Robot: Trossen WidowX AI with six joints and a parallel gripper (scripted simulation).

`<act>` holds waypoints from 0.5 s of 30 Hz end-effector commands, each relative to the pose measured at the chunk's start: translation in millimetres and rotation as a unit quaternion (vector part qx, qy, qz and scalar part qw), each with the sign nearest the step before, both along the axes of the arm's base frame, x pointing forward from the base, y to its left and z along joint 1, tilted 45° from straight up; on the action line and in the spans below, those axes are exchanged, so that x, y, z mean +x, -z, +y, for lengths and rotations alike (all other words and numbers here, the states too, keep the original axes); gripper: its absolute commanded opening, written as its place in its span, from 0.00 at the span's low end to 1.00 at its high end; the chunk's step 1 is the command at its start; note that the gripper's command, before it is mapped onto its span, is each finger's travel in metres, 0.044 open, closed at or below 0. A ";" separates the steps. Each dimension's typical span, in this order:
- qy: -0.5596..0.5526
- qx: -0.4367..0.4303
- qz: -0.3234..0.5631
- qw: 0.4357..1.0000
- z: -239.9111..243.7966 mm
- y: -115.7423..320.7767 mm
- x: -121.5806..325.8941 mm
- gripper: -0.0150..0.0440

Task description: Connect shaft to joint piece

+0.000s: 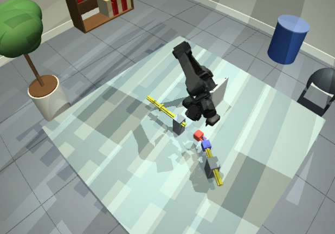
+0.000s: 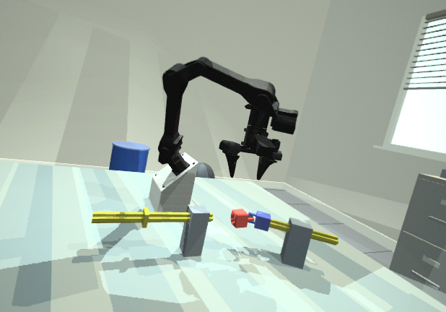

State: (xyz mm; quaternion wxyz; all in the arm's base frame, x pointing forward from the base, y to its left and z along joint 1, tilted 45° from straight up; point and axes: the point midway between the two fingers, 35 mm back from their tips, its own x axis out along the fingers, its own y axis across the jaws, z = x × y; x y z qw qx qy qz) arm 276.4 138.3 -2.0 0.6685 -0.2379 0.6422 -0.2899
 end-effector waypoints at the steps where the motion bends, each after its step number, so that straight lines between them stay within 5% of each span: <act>1: -0.004 0.002 0.006 1.000 -16.7 -7.1 -0.1 1.00; 6: -0.003 -0.002 0.006 1.000 -71.3 -20.3 -8.3 1.00; 15: 0.026 0.000 -0.022 0.999 -74.3 -20.1 -8.8 1.00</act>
